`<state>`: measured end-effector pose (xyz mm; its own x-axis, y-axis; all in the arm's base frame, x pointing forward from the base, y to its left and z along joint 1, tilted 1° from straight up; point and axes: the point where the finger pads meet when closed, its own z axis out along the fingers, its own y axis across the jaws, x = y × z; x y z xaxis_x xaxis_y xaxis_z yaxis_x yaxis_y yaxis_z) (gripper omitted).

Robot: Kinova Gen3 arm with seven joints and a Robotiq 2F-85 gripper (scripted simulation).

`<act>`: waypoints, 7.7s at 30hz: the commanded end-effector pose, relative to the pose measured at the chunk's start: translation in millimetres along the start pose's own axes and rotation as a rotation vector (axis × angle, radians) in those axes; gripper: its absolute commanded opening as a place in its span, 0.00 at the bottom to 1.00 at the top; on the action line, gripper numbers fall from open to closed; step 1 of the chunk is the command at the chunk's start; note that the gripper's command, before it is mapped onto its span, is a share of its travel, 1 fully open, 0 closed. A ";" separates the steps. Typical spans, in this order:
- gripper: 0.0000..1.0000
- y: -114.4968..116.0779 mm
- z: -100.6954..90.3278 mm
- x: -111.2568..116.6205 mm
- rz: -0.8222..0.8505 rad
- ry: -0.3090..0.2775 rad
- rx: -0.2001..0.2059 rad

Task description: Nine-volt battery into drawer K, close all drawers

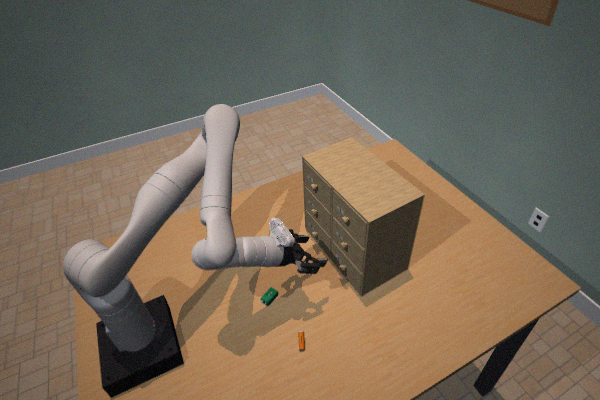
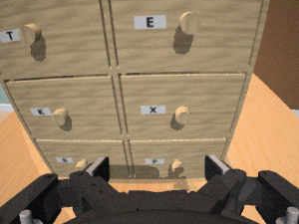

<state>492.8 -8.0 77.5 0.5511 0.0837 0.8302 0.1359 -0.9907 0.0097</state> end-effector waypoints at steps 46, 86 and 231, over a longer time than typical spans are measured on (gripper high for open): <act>1.00 2.4 6.2 -5.1 0.000 0.047 -0.005; 1.00 2.4 7.9 -7.6 0.000 0.047 -0.005; 1.00 2.2 -22.1 4.8 0.004 -0.197 0.002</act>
<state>473.6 -17.7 85.9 0.7075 0.0943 0.7004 0.1239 -0.9923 0.0085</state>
